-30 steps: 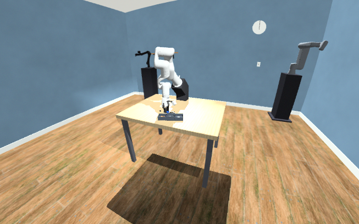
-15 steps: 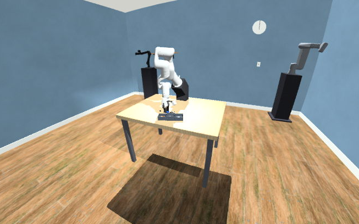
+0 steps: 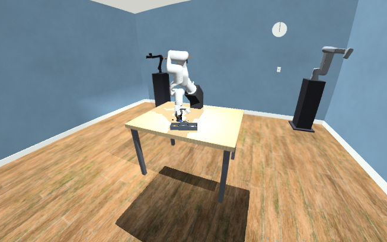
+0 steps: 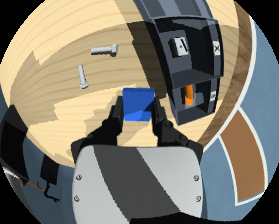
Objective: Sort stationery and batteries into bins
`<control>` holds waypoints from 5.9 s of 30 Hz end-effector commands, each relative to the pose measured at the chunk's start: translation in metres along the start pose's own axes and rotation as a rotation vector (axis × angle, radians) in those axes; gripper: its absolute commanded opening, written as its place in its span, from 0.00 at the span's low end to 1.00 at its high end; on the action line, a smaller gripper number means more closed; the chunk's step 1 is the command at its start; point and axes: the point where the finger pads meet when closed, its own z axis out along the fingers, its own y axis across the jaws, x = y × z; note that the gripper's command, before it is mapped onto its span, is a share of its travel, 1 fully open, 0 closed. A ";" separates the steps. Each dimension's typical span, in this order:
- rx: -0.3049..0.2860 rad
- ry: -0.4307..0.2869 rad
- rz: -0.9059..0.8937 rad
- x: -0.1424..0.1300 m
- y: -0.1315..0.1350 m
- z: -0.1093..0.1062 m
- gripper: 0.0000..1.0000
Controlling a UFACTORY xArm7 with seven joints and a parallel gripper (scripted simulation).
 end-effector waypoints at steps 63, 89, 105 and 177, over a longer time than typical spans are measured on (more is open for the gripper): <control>0.063 -0.004 -0.001 0.000 0.001 -0.022 0.56; 0.063 -0.004 -0.001 0.000 0.002 -0.029 0.56; 0.063 -0.004 -0.001 0.000 0.002 -0.029 0.56; 0.031 -0.012 -0.018 -0.002 0.000 -0.007 0.56</control>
